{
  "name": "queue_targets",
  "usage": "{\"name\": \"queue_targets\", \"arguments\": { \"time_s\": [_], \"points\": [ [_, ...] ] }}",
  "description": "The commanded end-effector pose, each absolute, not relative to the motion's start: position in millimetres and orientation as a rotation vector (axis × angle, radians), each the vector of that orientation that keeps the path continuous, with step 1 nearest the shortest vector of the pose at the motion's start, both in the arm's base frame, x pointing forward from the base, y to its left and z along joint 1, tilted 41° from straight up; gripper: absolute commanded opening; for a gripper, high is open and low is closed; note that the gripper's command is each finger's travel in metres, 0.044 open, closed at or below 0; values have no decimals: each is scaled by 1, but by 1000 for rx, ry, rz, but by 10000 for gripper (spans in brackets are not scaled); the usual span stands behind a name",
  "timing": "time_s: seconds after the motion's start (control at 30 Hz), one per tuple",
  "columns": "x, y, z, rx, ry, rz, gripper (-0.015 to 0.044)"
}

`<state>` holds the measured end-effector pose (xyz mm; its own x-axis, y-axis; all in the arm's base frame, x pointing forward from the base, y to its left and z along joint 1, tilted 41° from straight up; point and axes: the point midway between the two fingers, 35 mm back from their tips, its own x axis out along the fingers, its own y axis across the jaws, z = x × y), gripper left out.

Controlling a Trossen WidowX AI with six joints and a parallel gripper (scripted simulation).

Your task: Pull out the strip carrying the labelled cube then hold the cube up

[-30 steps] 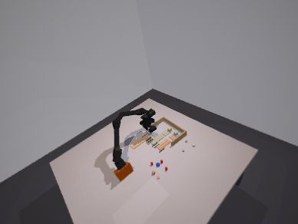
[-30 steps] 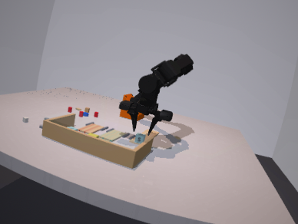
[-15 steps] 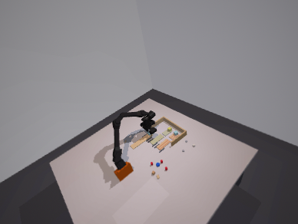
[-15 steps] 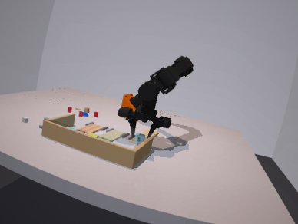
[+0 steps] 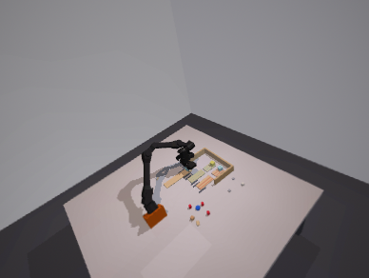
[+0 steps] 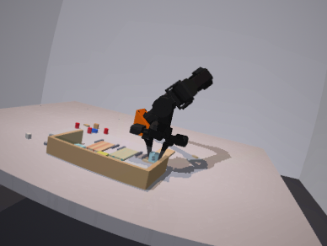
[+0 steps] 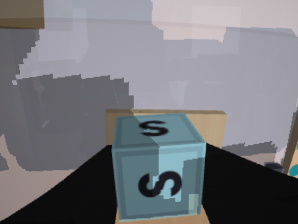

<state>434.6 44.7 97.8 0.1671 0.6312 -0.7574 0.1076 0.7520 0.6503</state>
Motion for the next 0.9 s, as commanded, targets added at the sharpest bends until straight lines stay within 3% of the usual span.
{"name": "queue_targets", "arguments": {
  "time_s": [0.0, 0.1, 0.87],
  "points": [
    [435, 45, 98, 664, 1375, 415, 59],
    [428, 41, 100, 665, 1376, 414, 0],
    [344, 10, 106, 670, 1384, 405, 0]
  ]
}}
